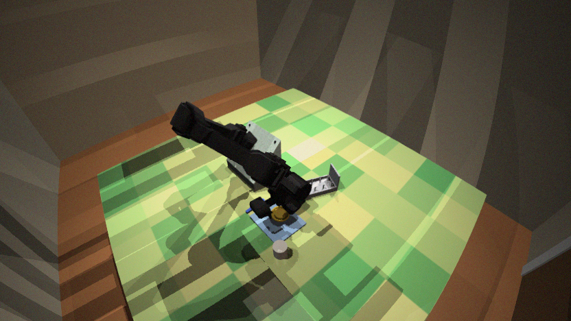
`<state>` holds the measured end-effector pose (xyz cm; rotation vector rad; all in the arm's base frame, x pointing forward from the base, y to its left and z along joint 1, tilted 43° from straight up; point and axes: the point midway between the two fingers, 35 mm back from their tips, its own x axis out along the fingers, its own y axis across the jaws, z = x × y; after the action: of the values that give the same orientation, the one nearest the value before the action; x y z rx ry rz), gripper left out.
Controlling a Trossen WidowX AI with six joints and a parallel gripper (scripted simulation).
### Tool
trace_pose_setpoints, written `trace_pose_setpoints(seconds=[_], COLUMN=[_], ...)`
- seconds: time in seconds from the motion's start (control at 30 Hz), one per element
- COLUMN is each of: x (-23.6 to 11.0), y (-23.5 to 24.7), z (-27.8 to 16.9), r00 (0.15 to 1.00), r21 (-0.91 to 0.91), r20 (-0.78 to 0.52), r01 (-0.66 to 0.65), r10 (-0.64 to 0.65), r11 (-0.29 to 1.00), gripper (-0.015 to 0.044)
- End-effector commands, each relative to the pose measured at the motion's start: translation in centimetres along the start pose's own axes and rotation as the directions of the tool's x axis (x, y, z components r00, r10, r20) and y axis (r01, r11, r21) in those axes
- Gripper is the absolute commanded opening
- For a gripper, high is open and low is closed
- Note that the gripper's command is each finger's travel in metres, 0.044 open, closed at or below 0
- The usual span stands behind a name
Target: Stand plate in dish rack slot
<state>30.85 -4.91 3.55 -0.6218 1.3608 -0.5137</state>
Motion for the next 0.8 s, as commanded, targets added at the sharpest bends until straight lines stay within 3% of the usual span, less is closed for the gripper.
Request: trace_pose_setpoints(seconds=[0.0, 0.4, 0.77], x=[0.8, 2.5, 2.5], y=[0.1, 0.0, 0.0], z=[-0.1, -0.2, -0.2], r00=[1.000, 1.000, 1.000], r21=[-0.011, -0.011, -0.011], r20=[-0.007, -0.007, -0.007], r01=[0.005, 0.008, 0.008], r10=[-0.005, -0.008, -0.008], r11=[1.000, 1.000, 1.000], gripper=[0.0400, 0.0400, 0.0351])
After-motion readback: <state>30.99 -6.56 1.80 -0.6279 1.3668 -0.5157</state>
